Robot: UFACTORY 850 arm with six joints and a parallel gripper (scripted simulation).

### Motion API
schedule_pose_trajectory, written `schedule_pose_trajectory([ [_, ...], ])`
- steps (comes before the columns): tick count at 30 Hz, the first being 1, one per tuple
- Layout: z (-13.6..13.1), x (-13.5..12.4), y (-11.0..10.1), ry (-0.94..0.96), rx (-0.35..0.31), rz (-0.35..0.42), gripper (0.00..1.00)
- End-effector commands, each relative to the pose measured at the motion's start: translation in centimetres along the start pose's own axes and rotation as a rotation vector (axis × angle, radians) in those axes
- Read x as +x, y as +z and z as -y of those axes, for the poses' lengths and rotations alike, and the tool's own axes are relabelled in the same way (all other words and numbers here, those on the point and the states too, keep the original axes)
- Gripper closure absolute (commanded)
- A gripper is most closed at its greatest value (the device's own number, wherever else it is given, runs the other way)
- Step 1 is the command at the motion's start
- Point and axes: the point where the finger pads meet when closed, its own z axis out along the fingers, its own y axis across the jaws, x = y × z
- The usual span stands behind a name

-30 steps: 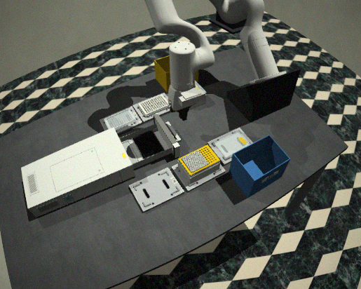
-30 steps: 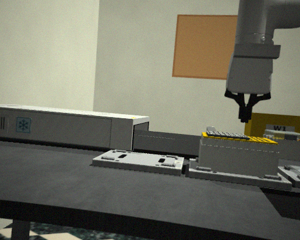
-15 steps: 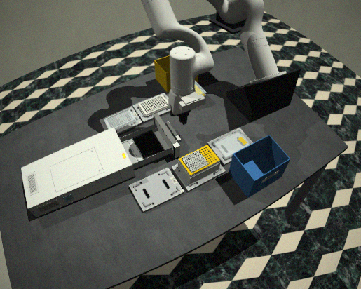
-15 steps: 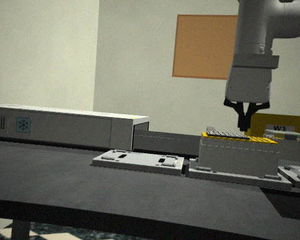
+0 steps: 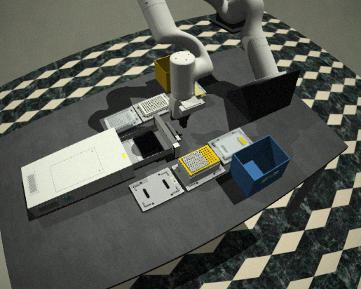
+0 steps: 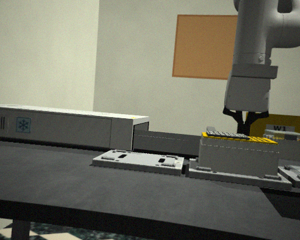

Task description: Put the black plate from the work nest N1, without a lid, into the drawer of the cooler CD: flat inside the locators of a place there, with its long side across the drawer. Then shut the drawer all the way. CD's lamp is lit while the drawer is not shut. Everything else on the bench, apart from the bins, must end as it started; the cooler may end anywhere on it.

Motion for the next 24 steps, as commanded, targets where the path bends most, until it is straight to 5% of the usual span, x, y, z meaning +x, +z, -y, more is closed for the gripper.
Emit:
schedule_pose_trajectory([
  [1,-0.1,0.0,0.6,0.001,-0.001,0.000,1.00],
  [24,-0.2,0.0,2.3,0.001,-0.002,0.000,1.00],
])
